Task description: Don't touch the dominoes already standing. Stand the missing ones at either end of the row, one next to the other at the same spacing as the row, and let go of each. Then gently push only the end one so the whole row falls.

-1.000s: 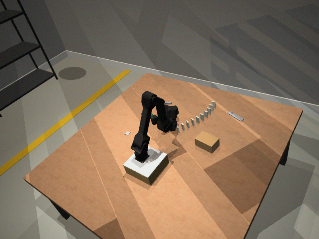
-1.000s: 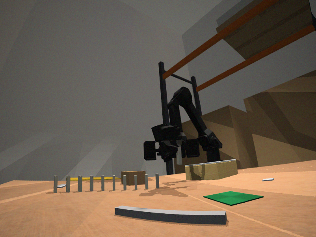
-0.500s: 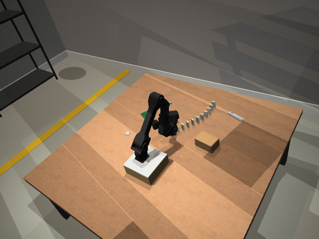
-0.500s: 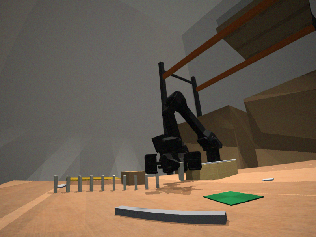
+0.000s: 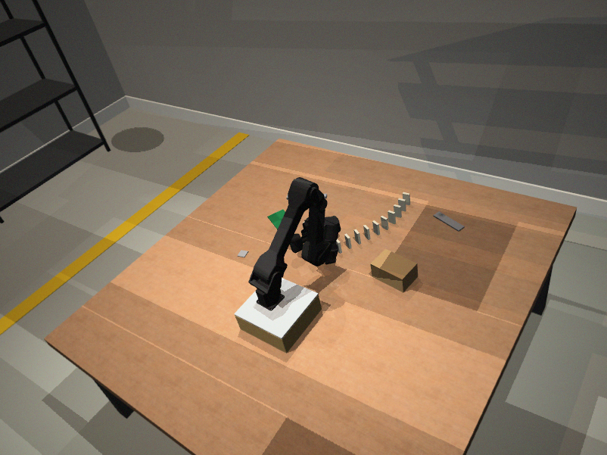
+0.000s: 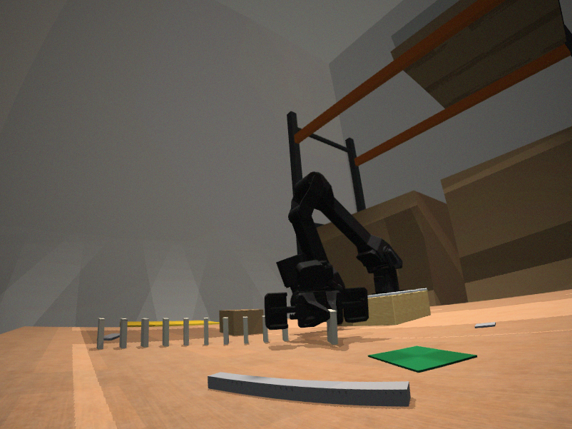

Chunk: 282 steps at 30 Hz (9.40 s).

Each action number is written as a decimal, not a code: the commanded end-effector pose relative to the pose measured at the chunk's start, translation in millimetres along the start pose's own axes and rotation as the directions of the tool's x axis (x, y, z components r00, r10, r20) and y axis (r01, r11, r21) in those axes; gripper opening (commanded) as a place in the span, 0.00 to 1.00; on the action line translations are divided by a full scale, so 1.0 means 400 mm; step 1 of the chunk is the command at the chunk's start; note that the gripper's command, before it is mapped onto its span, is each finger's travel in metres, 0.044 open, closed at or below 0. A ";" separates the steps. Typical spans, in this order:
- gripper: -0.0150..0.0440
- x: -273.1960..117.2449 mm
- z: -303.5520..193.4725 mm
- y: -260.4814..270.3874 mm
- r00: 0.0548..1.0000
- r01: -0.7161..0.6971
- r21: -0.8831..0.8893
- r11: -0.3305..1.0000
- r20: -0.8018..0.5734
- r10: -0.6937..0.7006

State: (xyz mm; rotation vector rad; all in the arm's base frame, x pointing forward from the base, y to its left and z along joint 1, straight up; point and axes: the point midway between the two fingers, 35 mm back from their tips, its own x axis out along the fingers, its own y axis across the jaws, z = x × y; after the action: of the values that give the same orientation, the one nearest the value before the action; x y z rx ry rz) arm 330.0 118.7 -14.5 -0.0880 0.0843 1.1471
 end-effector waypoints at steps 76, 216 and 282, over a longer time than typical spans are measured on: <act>1.00 0.037 0.227 -0.005 0.132 0.991 0.132 -0.001 -0.991 0.003; 1.00 -0.279 -0.005 -0.039 0.120 0.993 0.120 -0.021 -0.993 0.002; 0.25 -0.297 0.165 0.053 0.121 0.021 0.007 1.000 -0.993 0.005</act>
State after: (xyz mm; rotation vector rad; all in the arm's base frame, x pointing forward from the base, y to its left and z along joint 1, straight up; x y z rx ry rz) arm 263.3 27.5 63.4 -0.8783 1.3711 0.8614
